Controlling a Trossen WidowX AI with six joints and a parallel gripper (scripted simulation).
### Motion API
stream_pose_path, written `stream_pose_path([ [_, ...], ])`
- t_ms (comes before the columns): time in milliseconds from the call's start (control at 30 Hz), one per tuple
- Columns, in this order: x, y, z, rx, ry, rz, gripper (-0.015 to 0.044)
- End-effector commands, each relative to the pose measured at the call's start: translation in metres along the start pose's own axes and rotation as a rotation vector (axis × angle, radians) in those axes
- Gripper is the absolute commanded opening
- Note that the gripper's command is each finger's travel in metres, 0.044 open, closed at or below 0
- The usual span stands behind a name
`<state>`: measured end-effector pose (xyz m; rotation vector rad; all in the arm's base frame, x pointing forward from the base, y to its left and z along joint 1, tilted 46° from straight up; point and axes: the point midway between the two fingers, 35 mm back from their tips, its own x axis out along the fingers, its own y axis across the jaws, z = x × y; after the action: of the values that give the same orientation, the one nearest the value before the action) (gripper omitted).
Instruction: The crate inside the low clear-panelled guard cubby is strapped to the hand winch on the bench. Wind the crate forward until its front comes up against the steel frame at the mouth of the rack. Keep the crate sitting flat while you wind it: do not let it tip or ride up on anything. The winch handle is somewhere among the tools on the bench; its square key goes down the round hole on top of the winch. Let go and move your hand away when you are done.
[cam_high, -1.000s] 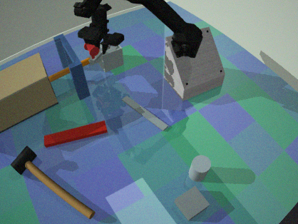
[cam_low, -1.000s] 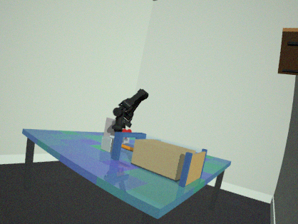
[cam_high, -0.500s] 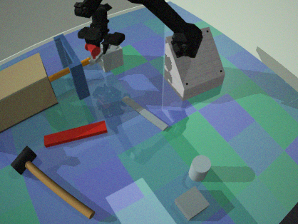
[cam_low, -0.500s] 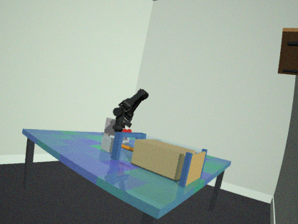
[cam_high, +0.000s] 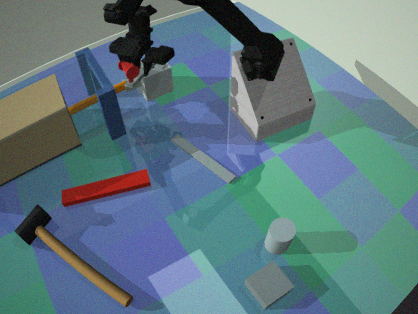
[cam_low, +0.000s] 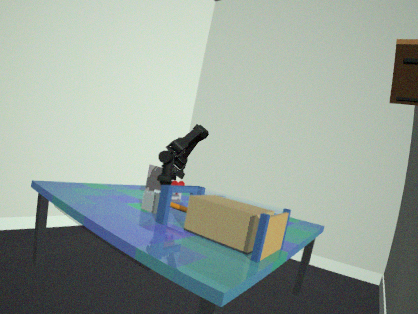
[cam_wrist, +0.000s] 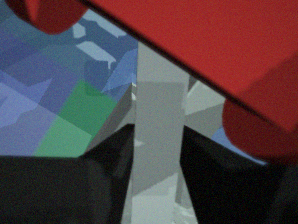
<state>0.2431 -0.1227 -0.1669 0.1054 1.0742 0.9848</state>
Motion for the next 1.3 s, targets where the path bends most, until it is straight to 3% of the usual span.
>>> stream_pose_path([
  [0,0.0041,-0.0010,0.0000,0.019,0.005,0.004,0.0000],
  [1267,0.0046,-0.0011,-0.0003,0.030,0.006,0.003,0.0000],
])
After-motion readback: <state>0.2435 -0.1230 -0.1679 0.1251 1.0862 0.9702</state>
